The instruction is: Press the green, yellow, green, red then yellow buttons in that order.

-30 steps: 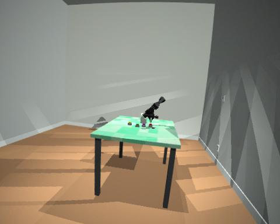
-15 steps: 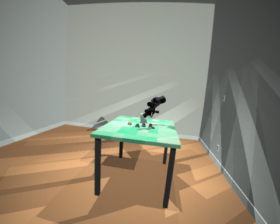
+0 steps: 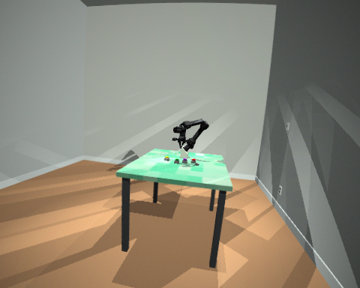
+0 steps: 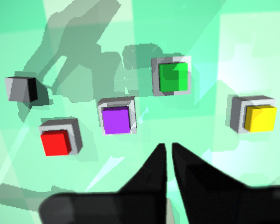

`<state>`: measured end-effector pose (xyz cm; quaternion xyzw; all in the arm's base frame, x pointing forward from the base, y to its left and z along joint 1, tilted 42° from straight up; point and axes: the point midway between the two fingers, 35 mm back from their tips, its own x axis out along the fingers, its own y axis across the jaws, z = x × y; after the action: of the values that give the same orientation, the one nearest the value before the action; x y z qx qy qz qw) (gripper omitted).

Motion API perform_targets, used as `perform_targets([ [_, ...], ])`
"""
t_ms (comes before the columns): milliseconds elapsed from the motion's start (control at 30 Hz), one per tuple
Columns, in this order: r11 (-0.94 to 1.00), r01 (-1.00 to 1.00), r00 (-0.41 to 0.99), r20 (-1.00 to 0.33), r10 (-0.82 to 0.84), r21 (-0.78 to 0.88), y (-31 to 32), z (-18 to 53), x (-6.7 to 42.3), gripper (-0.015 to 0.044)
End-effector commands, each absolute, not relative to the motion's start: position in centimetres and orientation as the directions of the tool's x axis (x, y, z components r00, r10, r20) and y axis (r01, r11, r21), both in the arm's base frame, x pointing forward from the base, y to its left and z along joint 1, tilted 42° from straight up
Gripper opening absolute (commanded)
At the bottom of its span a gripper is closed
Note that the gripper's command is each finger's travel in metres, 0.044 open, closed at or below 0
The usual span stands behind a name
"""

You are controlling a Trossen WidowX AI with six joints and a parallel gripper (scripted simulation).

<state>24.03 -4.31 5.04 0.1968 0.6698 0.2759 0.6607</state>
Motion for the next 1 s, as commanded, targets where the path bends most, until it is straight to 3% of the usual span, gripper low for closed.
perform_targets([
  [0, 0.767, -0.098, -0.057, -0.773, 0.632, 0.634, -9.2, 0.5, 24.1, 0.0020],
  [233, 0.746, -0.093, -0.062, -0.752, 0.657, 0.659, -14.2, -5.7, 22.3, 0.0020],
  [967, 0.745, -0.094, -0.062, -0.750, 0.658, 0.661, -9.7, -10.8, 21.9, 0.0020],
])
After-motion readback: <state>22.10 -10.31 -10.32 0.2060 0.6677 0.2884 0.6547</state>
